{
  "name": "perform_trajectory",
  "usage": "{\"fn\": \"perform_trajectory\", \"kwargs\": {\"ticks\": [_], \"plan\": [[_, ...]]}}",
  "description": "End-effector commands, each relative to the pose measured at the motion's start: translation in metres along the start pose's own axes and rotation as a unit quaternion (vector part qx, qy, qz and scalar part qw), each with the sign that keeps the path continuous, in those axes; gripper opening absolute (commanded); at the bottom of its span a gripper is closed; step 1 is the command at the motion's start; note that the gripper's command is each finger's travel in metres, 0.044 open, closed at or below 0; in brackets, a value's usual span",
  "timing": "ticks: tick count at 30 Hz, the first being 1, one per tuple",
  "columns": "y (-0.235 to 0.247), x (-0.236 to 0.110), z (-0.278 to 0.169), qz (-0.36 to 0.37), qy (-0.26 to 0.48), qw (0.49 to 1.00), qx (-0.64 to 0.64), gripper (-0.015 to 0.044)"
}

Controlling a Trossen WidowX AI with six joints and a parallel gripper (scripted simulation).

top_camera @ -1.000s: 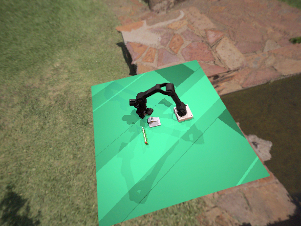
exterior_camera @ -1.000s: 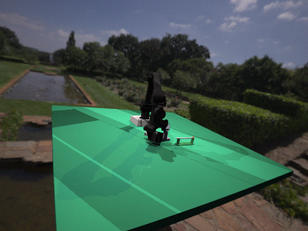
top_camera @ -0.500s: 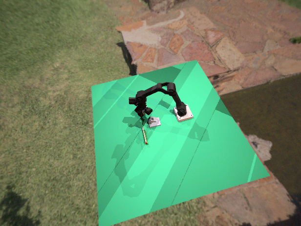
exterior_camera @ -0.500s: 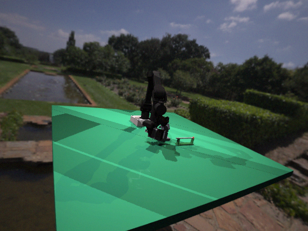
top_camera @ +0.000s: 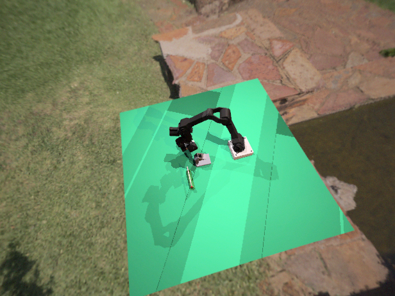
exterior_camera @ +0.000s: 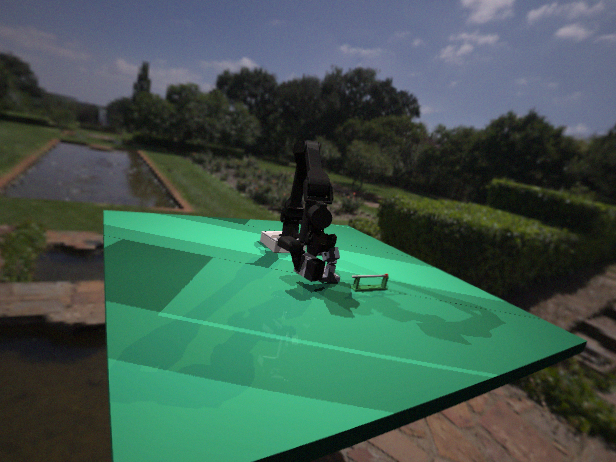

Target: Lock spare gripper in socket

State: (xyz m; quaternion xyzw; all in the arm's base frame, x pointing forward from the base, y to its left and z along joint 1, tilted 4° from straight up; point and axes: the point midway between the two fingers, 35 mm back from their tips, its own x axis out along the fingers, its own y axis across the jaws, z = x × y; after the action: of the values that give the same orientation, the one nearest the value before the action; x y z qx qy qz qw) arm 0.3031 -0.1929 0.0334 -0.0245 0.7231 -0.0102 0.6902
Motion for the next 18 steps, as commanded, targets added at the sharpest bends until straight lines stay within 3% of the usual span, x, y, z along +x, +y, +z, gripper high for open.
{"fn": "perform_trajectory", "kwargs": {"ticks": [1,18], "plan": [[-0.0008,-0.0019,-0.0001,-0.002,-0.003,0.999,0.046,0.0000],[-0.0016,-0.0024,-0.0031,-0.001,-0.003,0.966,0.259,0.0000]]}}
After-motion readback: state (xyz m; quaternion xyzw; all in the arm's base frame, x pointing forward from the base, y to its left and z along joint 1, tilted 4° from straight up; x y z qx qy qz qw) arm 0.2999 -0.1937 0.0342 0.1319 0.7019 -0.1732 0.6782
